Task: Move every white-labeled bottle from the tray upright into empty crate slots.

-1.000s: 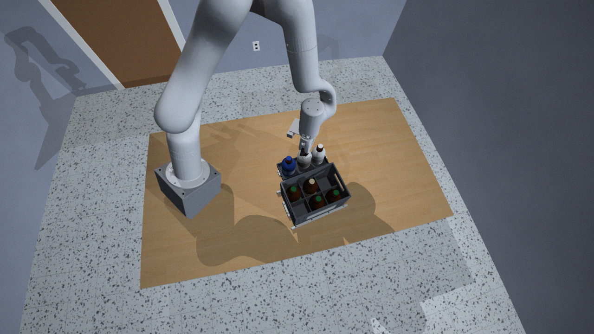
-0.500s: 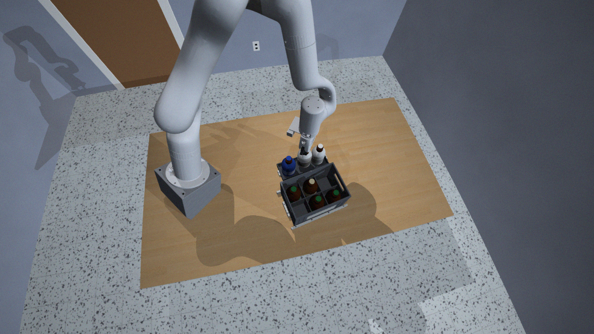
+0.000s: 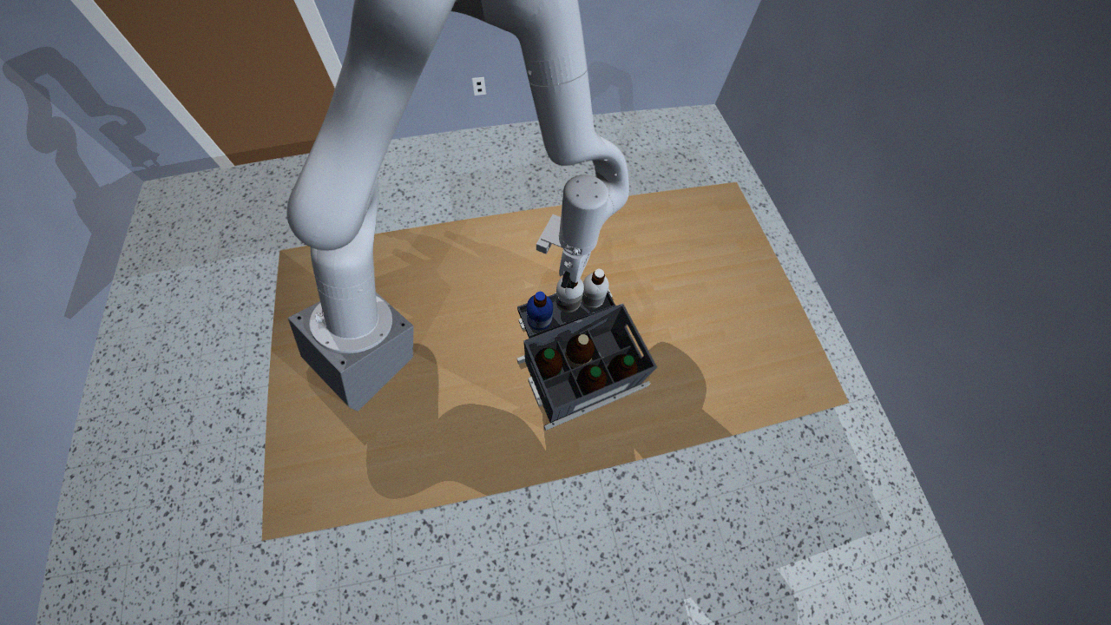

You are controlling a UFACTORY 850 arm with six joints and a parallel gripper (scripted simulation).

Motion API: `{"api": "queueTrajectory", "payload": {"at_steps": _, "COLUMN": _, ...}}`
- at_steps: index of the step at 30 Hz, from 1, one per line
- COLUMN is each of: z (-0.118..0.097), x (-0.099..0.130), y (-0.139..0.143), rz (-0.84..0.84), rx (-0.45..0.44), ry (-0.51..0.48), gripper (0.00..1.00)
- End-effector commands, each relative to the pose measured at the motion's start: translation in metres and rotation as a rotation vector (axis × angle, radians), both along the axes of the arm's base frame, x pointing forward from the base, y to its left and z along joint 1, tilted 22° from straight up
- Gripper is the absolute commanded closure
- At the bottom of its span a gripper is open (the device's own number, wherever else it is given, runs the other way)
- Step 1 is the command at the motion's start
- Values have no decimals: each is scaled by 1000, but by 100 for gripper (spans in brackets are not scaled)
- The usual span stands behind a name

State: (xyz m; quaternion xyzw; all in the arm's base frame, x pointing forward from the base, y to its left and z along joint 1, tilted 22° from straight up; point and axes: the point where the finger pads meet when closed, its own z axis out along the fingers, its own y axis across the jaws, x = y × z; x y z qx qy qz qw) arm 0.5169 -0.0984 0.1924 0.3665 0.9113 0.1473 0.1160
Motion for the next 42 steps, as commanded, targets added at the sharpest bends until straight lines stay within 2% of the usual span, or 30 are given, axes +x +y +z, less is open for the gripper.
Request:
{"api": "queueTrajectory", "payload": {"at_steps": 1, "z": 5, "x": 0, "y": -1, "rz": 0, "rx": -1, "ry": -2, "gripper": 100}}
{"api": "queueTrajectory", "payload": {"at_steps": 42, "z": 43, "x": -14, "y": -8, "rz": 0, "rx": -1, "ry": -2, "gripper": 100}}
